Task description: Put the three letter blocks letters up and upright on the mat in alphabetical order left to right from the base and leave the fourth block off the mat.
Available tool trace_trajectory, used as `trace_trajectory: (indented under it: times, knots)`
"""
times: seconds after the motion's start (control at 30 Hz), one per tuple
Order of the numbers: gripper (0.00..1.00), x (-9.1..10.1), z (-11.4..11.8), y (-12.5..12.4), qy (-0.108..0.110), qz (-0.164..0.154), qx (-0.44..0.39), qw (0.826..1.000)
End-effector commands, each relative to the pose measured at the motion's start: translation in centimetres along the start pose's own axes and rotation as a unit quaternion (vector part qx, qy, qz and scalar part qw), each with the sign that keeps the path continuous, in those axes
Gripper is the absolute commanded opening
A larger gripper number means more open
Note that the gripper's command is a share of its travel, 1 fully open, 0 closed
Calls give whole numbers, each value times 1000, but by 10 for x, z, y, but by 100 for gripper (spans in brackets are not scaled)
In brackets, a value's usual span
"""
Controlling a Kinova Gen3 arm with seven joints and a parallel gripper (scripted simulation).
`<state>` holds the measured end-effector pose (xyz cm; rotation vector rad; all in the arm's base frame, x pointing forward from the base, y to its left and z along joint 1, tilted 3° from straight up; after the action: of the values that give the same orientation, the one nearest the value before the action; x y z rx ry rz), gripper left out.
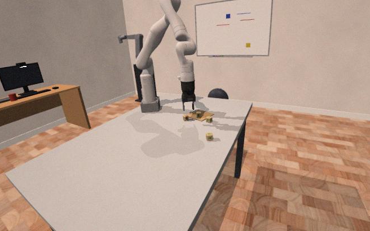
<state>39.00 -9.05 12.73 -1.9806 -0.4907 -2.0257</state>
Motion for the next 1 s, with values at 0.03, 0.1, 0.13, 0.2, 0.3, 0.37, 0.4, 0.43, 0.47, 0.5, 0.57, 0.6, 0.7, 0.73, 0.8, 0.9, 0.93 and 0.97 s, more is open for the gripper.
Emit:
trace_trajectory:
  times: [0.03, 0.1, 0.13, 0.2, 0.3, 0.37, 0.4, 0.43, 0.47, 0.5, 0.57, 0.6, 0.7, 0.73, 0.8, 0.9, 0.93, 0.97]
  knots:
    - [100, 0, 1, 2, 0, -1, -1, 1000]
    - [100, 0, 5, 7, 1, -1, -1, 1000]
    - [100, 0, 5, 7, 1, -1, -1, 1000]
    - [100, 0, 5, 7, 1, -1, -1, 1000]
    - [100, -1, 10, 12, 1, -1, -2, 1000]
    - [100, -1, 10, 12, 1, -1, -2, 1000]
    - [100, -1, 10, 12, 1, -1, -2, 1000]
    - [100, -1, 10, 12, 1, -1, -2, 1000]
    - [100, -1, 10, 12, 1, -1, -2, 1000]
    - [100, -1, 10, 12, 1, -1, -2, 1000]
    - [100, -1, 15, 18, 1, -1, -2, 1000]
    - [100, -1, 15, 18, 1, -1, -2, 1000]
    - [100, -1, 15, 18, 1, -1, -2, 1000]
    - [100, -1, 15, 18, 1, -1, -2, 1000]
    - [100, -1, 15, 18, 1, -1, -2, 1000]
    - [100, -1, 20, 24, 1, -1, -3, 1000]
    - [100, -1, 20, 24, 1, -1, -3, 1000]
    - [100, -1, 20, 24, 1, -1, -3, 1000]
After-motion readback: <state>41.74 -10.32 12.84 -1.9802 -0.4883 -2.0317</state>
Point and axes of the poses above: the point where the finger pads meet when closed, its own x axis back along the fingers, its own z axis across the jaws, y = z × x, the point moved 8 cm from there along x, back along the fingers, and after that the axes turned 15 degrees about -x, right-handed, at the moved point
